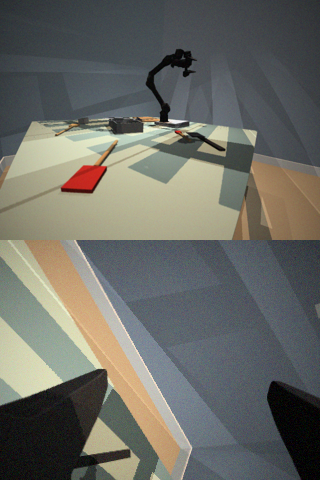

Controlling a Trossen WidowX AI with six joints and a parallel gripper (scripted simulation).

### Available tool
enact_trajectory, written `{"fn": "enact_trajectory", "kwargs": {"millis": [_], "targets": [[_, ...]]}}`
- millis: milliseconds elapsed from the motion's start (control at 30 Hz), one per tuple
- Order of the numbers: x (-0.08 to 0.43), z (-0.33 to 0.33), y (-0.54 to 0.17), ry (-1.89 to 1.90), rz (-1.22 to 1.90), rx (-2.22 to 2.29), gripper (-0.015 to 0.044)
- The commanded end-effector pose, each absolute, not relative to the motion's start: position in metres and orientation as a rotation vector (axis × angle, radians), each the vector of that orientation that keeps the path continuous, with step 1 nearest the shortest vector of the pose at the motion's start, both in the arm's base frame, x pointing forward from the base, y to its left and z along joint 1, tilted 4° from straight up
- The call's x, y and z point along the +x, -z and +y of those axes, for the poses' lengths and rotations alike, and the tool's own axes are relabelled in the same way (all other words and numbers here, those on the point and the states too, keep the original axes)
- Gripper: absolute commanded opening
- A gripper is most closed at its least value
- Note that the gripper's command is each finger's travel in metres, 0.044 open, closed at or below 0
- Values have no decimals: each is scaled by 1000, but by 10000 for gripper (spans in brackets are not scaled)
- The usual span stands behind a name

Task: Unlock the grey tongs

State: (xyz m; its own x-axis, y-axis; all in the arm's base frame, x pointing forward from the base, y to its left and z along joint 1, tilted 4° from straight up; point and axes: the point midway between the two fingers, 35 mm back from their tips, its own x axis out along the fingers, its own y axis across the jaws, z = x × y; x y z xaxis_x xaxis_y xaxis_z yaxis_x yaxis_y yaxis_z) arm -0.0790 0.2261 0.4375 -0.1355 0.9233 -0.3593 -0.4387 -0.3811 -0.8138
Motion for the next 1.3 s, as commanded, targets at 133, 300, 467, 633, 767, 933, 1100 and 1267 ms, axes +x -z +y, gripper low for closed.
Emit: {"fn": "enact_trajectory", "kwargs": {"millis": [133,300,467,633,767,933,1100,1267], "targets": [[-63,245,-424,-1664,-543,-1113,269],[-22,277,-393,-1573,-279,-1145,260],[34,297,-362,-1459,-19,-1133,260],[95,300,-330,-1330,247,-1054,260],[148,290,-303,-1211,463,-961,260],[209,261,-271,-1056,702,-806,260],[262,218,-237,-893,932,-597,260],[305,162,-203,-722,1129,-345,260]]}}
